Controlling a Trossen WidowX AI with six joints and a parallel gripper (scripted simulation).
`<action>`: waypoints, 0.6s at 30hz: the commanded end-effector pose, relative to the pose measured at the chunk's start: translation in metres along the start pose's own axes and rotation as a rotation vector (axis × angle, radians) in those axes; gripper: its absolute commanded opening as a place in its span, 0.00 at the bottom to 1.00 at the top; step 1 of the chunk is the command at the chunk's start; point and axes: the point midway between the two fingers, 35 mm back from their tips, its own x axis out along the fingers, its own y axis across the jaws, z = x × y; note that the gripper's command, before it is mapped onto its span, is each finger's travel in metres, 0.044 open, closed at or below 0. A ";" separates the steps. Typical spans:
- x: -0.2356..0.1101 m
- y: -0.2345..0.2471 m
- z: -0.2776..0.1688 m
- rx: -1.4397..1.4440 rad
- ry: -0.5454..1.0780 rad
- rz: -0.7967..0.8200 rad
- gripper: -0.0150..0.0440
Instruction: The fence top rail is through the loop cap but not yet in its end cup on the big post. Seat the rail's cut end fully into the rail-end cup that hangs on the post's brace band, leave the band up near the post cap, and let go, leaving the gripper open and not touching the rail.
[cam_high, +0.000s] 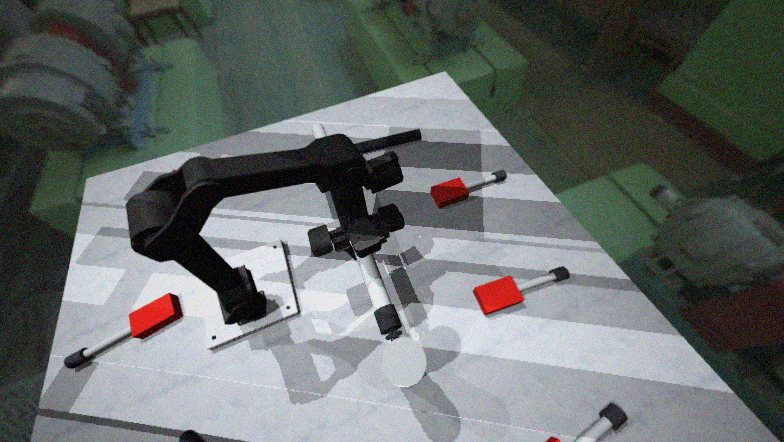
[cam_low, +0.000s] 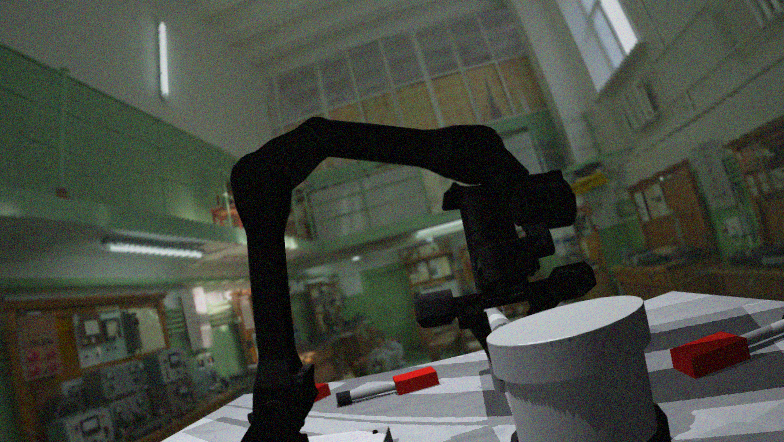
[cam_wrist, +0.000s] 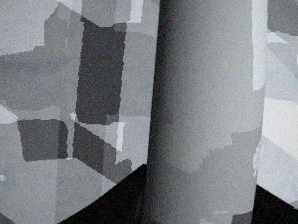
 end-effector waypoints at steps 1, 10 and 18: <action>0.000 0.000 0.003 0.000 -0.003 0.002 0.25; 0.001 0.000 0.009 0.000 -0.003 0.002 0.25; 0.002 0.001 0.014 0.000 -0.004 0.002 0.25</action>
